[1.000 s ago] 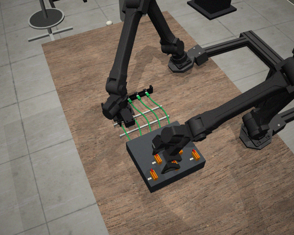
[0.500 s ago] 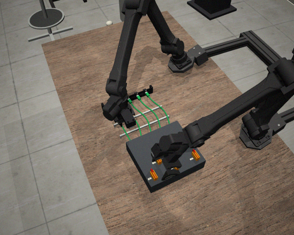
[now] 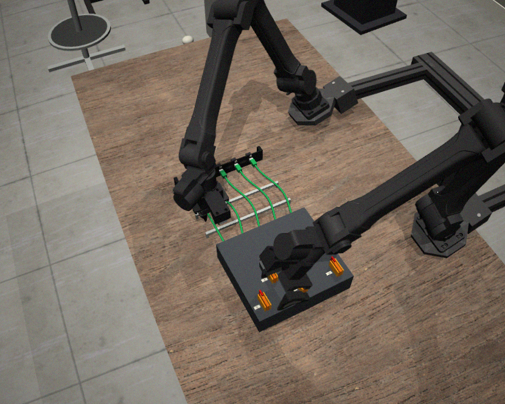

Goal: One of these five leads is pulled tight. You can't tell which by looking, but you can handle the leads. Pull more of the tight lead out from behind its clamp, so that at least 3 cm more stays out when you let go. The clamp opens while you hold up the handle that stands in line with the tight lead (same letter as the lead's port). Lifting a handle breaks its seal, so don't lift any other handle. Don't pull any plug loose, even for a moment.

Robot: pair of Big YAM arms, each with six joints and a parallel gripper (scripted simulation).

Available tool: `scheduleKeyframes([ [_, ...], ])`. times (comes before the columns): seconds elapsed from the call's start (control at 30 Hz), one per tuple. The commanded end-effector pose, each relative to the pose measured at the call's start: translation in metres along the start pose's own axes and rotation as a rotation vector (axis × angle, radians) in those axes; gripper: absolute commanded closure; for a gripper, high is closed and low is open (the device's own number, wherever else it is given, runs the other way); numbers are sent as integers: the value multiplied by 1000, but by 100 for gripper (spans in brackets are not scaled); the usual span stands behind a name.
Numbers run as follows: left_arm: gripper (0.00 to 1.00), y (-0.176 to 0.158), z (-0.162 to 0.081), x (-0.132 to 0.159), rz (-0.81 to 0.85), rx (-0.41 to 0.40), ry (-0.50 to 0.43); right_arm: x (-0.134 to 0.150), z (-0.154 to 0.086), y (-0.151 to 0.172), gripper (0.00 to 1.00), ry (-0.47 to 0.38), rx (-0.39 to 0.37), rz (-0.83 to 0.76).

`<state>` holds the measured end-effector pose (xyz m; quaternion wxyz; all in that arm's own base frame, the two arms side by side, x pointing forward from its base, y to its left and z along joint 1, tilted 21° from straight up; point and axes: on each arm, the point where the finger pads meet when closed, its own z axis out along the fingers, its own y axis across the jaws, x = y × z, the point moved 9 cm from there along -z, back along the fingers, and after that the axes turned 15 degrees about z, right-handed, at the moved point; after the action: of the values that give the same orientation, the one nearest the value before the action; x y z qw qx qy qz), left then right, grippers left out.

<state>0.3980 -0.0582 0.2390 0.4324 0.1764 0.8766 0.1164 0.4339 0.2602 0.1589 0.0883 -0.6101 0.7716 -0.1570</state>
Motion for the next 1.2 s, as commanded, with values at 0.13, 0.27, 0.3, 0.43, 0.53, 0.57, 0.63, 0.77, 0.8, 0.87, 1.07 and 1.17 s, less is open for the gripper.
scheduleKeyframes([
  [0.13, 0, 8, -4, -21, -11, -14, -49, -5, 16, -10, 68, -7, 6, -2],
  [0.27, 0, 8, -4, -21, -11, -14, -49, -10, 17, -5, 68, -12, 6, -16],
  [0.3, 0, 8, -4, -21, -11, -14, -49, -10, 17, -5, 79, -12, 6, -16],
  [0.43, 0, 8, -4, -21, -11, -14, -49, -8, 7, -8, 85, -25, 21, -9],
  [0.53, 0, 8, -4, -21, -11, -14, -49, -7, 2, -9, 89, -33, 29, -5],
  [0.57, 0, 8, -4, -21, -11, -14, -49, -7, 2, -9, 89, -33, 29, -5],
  [0.63, 0, 8, -4, -21, -11, -14, -49, -7, 2, -9, 92, -33, 29, -5],
  [0.77, 0, 8, -4, -21, -11, -14, -49, -6, -2, -9, 96, -39, 35, -3],
  [0.8, 0, 8, -4, -21, -11, -14, -49, -6, -2, -9, 96, -39, 35, -3],
  [0.87, 0, 8, -4, -21, -11, -14, -49, -4, -2, -8, 99, -38, 34, -3],
  [1.07, 23, 10, -3, -31, 34, -15, -57, -4, -2, -8, 100, -38, 34, -3],
  [1.17, 57, 8, 0, -35, 167, 6, -26, -5, 7, -4, 100, -17, 14, -2],
])
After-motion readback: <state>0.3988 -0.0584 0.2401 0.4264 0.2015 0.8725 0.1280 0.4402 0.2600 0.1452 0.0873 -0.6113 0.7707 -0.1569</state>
